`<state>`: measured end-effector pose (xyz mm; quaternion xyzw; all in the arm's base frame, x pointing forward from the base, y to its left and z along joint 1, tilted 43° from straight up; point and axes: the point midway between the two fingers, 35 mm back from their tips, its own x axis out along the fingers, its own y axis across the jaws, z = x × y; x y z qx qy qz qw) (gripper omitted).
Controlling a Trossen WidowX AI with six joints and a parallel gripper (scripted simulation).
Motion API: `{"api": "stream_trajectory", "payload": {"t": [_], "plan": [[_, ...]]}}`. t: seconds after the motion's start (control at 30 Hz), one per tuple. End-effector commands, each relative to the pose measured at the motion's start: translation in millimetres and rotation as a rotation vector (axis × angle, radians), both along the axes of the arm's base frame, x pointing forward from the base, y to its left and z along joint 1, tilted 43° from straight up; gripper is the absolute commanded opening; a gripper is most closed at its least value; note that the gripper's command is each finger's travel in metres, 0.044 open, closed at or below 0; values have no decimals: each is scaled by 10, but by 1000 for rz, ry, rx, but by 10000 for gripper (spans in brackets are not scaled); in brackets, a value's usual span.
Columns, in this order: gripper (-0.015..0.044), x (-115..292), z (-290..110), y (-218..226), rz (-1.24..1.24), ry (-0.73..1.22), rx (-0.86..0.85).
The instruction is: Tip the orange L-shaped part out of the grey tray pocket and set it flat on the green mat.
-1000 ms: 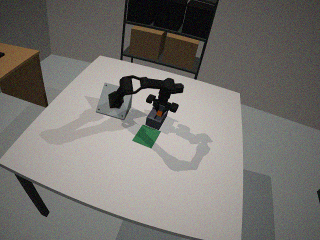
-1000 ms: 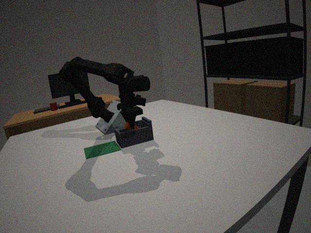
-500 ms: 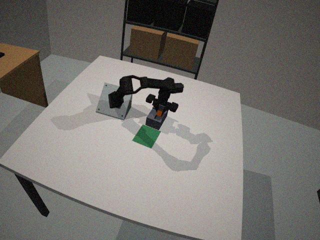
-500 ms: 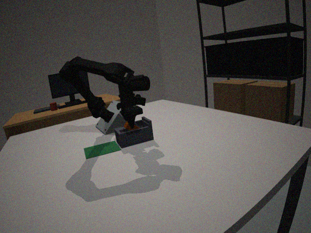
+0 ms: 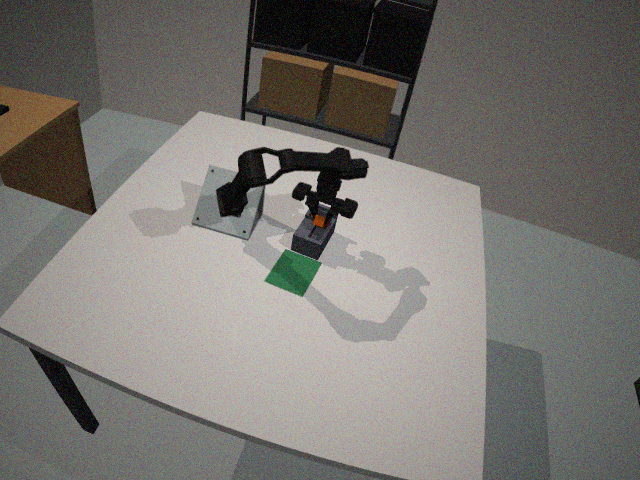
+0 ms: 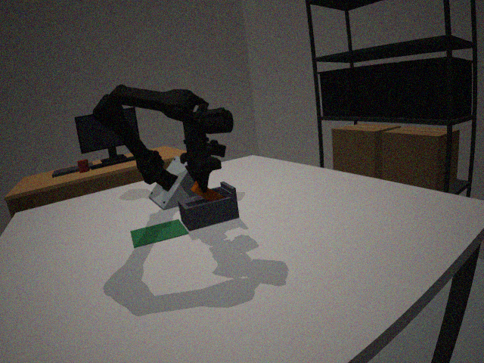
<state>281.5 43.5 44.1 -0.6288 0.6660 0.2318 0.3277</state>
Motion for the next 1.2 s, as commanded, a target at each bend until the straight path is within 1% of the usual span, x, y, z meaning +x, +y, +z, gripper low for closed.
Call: {"api": "stream_trajectory", "payload": {"t": [0.0, 1.17], "plan": [[0, 18, 60, 60, -5, -11, 10], [0, 10, 430, 406, -4, -9, 10]]}}
